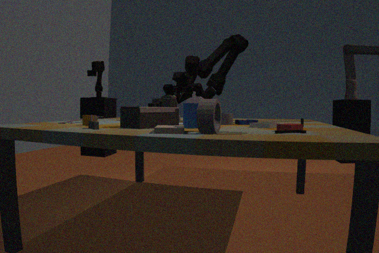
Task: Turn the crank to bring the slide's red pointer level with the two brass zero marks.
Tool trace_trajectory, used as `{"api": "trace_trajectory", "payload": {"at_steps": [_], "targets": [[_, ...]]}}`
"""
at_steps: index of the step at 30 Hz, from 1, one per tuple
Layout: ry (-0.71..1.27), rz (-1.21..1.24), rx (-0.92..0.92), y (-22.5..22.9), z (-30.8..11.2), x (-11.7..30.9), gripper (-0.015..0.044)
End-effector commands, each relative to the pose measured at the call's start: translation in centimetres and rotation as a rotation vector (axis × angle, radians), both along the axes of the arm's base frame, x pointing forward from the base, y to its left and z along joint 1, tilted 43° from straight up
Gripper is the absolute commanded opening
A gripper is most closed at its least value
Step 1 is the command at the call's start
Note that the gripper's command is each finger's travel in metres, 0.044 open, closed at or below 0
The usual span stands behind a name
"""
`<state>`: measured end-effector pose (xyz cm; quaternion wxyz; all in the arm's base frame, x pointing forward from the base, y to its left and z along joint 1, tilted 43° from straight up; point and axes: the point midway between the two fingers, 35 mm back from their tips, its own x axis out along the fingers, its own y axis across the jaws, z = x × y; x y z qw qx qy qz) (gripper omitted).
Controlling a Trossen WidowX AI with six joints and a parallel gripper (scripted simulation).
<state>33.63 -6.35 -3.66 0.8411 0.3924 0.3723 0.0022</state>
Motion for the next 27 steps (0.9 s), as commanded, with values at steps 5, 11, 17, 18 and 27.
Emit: {"api": "trace_trajectory", "payload": {"at_steps": [5,11,17,18,27], "targets": [[0.002,-0.014,-0.004,-1.1,-0.5,-0.4,0.0000],[0.002,-0.014,-0.004,-1.4,-0.8,-0.6,0.0000],[0.002,-0.014,-0.004,-1.7,-1.1,-0.7,0.0000],[0.002,-0.014,-0.004,-1.7,-1.1,-0.7,0.0000],[0.002,-0.014,-0.005,-2.0,-1.6,-0.8,0.0000]]}}
